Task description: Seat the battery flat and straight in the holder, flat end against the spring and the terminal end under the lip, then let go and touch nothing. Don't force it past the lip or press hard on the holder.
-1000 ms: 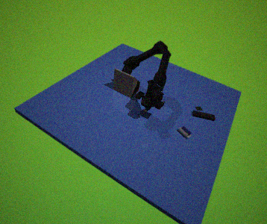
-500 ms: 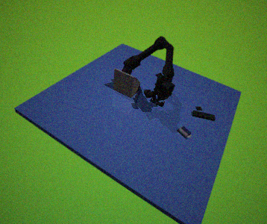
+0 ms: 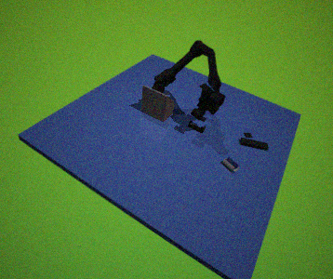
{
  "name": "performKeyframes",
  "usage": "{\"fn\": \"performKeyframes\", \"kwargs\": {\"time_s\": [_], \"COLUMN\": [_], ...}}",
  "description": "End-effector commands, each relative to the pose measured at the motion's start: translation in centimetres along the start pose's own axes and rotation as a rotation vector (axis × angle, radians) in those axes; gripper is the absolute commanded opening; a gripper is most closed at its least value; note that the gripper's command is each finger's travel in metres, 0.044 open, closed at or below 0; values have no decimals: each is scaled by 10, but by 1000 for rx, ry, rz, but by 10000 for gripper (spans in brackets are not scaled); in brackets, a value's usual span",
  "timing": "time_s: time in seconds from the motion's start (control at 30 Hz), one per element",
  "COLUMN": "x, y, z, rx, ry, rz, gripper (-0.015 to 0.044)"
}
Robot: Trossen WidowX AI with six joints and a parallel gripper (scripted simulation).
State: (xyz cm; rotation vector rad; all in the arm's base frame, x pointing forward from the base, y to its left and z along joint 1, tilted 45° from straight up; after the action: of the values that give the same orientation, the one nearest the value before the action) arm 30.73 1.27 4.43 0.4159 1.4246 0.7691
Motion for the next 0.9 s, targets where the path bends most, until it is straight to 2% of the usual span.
{"fn": "performKeyframes", "kwargs": {"time_s": [0.0,0.87], "x": [1,42], "y": [0,5], "z": [-3,-11], "rx": [-11,14], "ry": [2,-250], "rz": [1,-67], "gripper": [86,86]}}
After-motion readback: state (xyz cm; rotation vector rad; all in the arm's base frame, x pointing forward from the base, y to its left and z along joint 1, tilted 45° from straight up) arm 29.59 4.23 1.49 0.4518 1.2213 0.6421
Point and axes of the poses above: the point midway between the two fingers, 35 mm back from their tips, its own x axis out along the fingers, its own y axis across the jaws, z = x × y, the point moved 6 cm from there along -x, back along the fingers, and after that the axes turned 9 degrees about -x, right-handed, at the moved point
